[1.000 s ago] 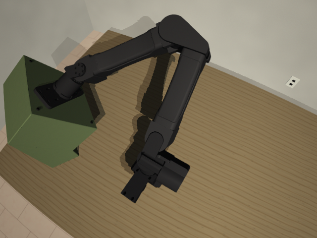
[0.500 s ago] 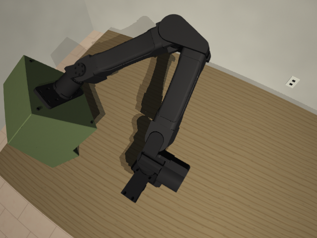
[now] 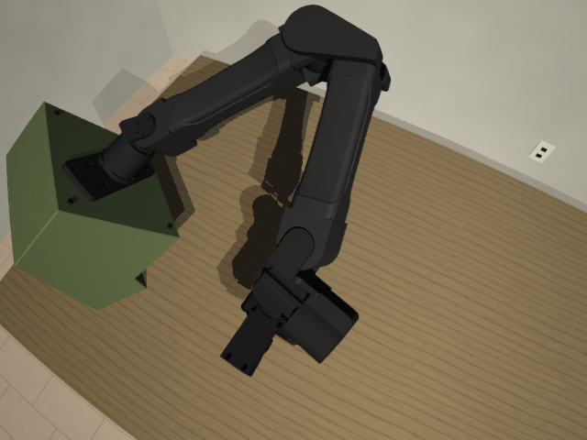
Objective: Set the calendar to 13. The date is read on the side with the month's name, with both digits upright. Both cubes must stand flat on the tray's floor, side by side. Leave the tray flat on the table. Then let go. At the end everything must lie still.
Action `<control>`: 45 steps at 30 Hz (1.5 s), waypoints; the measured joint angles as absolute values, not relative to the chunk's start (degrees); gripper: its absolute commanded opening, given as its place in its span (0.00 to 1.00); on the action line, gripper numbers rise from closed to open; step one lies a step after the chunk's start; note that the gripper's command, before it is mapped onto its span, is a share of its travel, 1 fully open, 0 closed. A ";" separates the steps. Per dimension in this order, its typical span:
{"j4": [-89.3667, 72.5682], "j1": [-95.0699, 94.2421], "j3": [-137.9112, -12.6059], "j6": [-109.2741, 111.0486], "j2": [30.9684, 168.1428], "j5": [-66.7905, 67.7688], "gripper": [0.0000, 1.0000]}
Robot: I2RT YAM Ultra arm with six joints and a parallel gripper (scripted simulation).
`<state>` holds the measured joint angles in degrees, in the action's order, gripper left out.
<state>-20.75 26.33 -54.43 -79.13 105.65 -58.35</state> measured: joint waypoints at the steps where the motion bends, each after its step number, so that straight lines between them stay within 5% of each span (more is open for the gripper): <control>1: -22.55 27.20 -54.96 -77.78 105.36 -58.52 0.45; 12: -35.53 31.16 -57.74 -68.14 104.55 -59.48 0.45; 13: -35.99 31.22 -57.78 -67.81 104.55 -59.48 1.00; 45: -37.67 31.40 -57.80 -66.65 104.55 -59.48 1.00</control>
